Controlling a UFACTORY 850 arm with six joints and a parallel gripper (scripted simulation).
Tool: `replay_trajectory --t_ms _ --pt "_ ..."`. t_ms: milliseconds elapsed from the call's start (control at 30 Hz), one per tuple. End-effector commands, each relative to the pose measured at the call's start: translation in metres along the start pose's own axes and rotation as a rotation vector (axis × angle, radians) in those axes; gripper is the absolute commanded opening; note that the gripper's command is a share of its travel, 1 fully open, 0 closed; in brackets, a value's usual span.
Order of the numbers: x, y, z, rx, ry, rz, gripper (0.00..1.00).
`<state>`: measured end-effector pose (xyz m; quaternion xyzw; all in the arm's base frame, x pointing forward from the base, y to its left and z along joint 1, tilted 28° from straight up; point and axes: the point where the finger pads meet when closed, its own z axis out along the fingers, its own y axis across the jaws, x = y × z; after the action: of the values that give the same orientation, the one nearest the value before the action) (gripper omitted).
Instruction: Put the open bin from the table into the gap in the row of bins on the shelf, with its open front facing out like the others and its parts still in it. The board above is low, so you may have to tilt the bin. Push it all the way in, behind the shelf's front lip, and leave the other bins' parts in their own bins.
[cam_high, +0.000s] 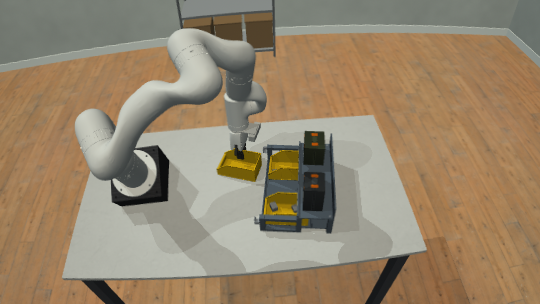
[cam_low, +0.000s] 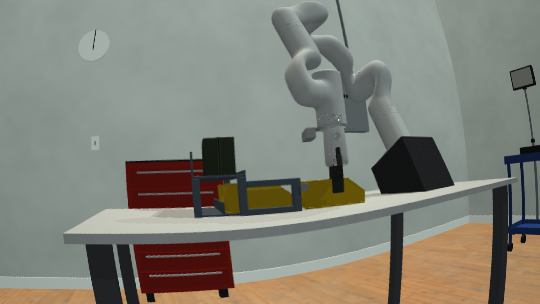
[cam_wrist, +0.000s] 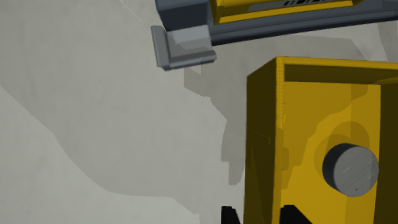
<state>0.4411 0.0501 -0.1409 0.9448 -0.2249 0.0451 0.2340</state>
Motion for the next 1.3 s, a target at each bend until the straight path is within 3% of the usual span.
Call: replay_trajectory --t_ms 0,1267 --pt "0.0007 -0.0007 -0.0023 0.001 0.001 0.0 0.29" --pt "0.0007 -0.0007 -0.0056 0.001 0.001 0.0 0.29"
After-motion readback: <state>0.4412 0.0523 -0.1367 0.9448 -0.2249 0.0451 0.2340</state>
